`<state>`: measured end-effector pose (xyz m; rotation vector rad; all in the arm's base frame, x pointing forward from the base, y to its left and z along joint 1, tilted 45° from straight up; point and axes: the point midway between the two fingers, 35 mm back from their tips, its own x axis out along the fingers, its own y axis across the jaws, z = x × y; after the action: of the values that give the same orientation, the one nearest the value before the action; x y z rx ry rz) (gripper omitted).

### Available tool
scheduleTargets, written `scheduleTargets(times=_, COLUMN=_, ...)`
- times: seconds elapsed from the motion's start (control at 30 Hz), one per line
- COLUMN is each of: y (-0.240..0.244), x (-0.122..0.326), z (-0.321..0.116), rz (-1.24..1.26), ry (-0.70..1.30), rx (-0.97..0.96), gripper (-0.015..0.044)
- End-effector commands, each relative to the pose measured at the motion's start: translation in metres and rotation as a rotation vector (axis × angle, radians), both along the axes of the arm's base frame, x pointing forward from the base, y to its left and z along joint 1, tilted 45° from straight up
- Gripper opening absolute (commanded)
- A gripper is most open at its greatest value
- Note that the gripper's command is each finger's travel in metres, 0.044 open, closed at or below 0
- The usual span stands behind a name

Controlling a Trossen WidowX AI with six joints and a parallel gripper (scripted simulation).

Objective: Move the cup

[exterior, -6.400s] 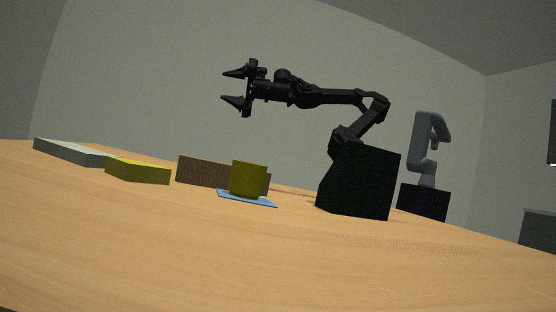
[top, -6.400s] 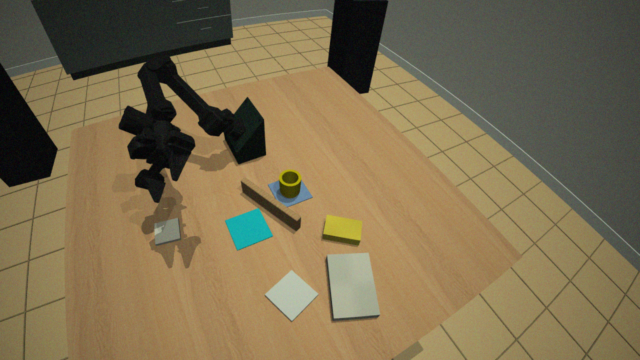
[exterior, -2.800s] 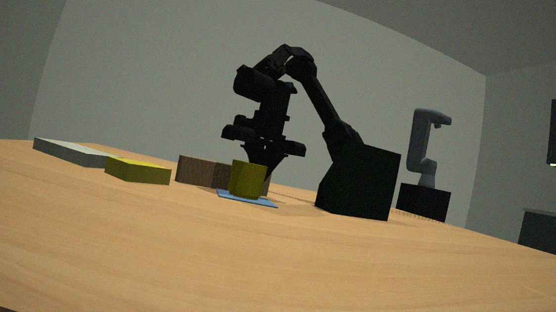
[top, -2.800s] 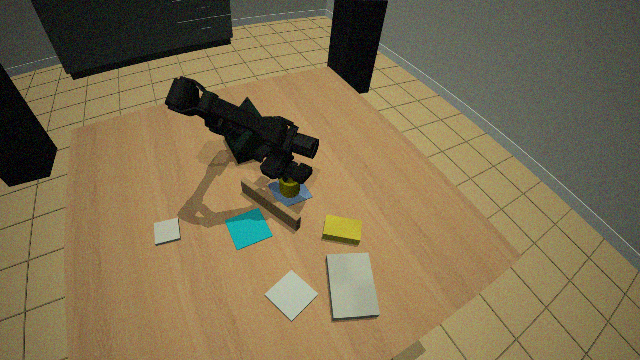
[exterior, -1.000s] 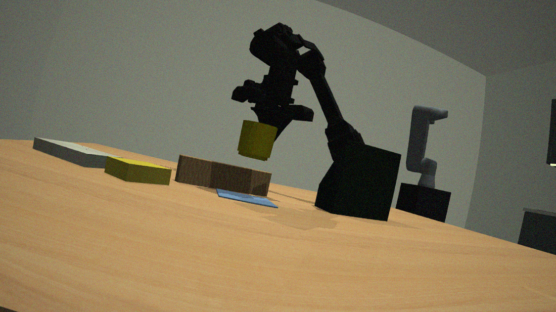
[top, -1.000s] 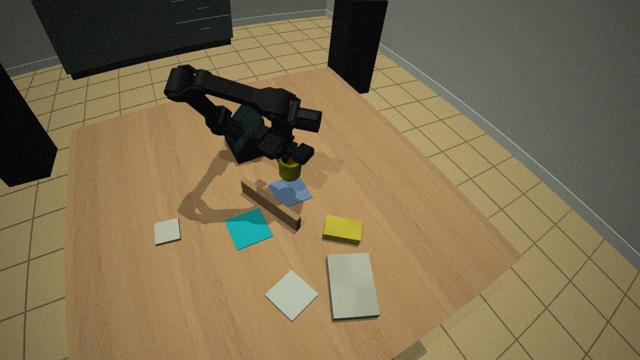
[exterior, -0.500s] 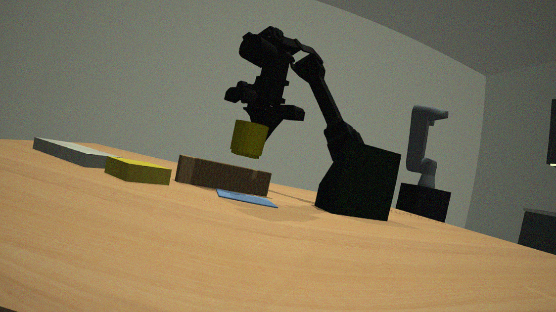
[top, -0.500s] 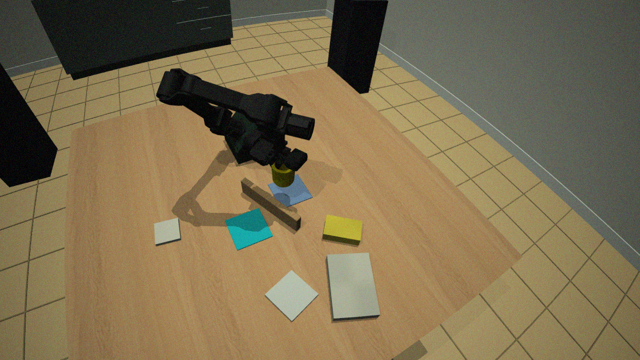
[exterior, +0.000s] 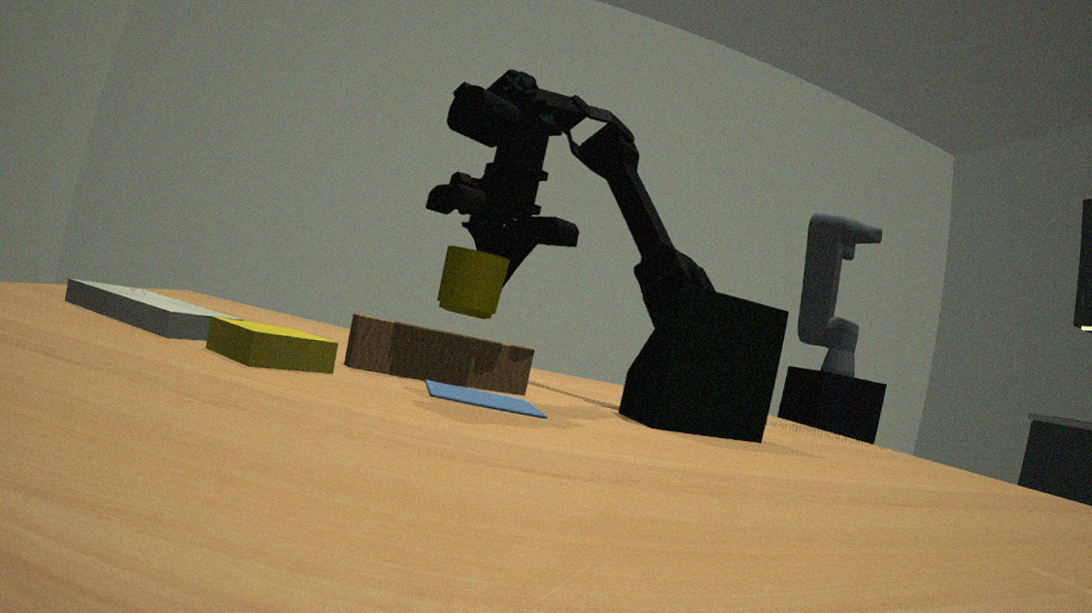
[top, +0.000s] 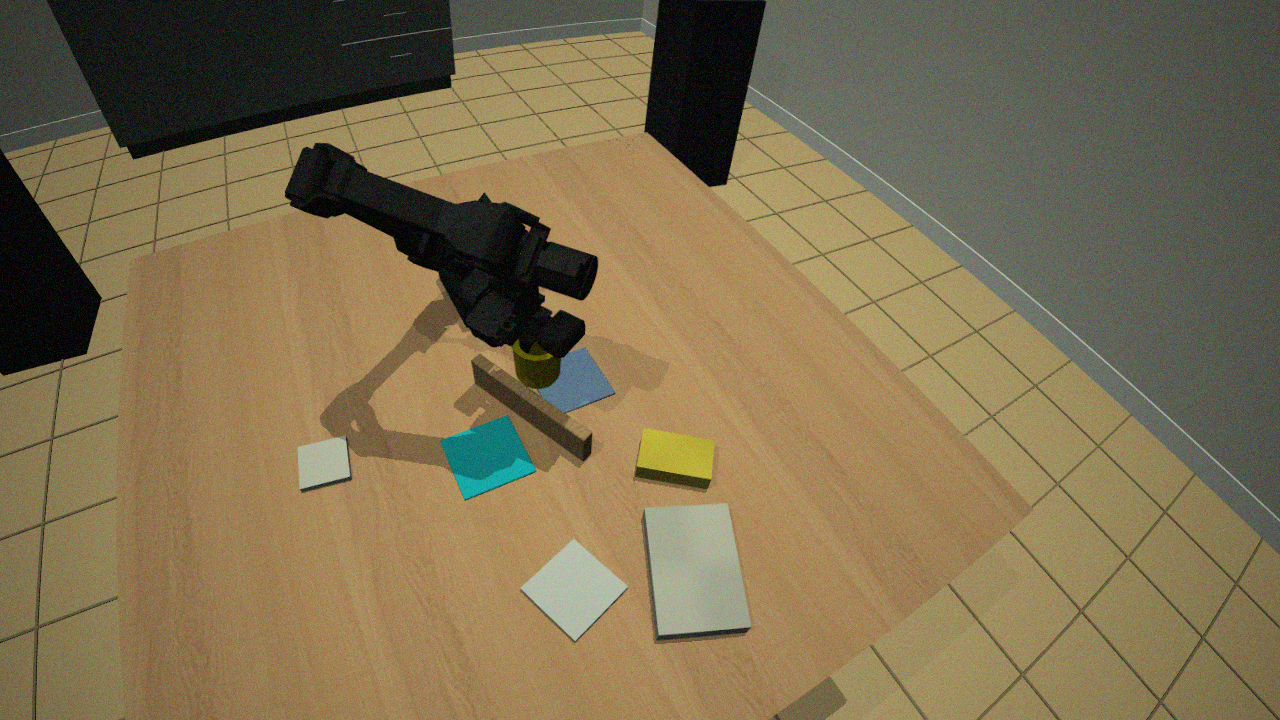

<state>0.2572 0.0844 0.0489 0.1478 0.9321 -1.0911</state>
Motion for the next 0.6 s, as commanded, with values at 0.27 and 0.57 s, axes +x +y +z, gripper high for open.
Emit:
scheduleTargets(times=0.27, y=-0.019, x=0.017, z=0.025, rz=0.004, ry=-0.007, rx=0.001, gripper=0.0)
scheduleTargets(times=0.57, y=-0.034, x=0.029, z=0.042, rz=0.004, ry=-0.007, rx=0.0, gripper=0.0)
